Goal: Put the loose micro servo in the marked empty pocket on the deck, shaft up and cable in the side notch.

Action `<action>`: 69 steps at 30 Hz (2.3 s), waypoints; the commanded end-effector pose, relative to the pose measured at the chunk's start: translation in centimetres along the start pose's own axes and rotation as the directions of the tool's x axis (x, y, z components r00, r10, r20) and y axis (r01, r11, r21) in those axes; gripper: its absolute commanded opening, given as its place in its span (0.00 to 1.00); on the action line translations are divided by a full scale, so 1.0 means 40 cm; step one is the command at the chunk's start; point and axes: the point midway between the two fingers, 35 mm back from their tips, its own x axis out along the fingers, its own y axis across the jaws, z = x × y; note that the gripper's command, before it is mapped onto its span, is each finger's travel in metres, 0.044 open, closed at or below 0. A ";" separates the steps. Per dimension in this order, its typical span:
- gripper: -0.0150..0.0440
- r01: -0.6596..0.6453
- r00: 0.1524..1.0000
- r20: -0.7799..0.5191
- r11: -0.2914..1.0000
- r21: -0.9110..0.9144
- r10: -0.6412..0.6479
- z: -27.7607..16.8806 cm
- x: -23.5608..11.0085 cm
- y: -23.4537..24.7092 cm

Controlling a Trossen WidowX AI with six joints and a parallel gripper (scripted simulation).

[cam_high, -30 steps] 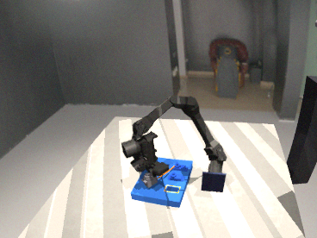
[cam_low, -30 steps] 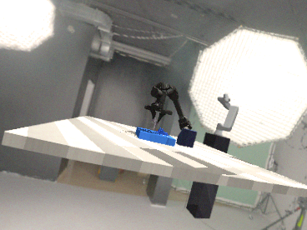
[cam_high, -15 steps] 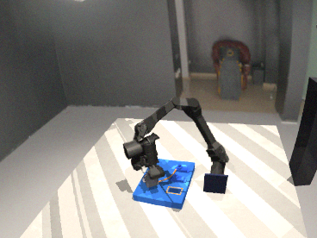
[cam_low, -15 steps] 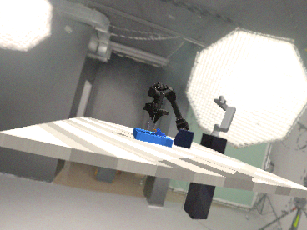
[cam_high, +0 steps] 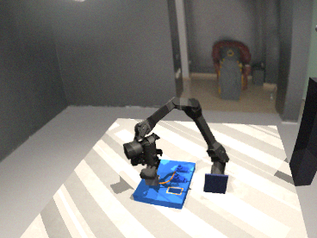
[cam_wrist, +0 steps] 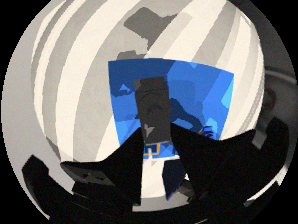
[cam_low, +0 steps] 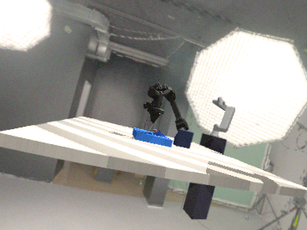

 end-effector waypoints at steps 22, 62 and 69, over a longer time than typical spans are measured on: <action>0.25 -0.004 1.000 -0.002 0.996 0.087 0.004 -0.149 -0.001 0.023; 0.25 -0.004 1.000 -0.004 0.993 0.117 0.004 -0.272 0.049 0.039; 0.25 -0.003 1.000 -0.004 0.993 0.117 0.004 -0.272 0.059 0.039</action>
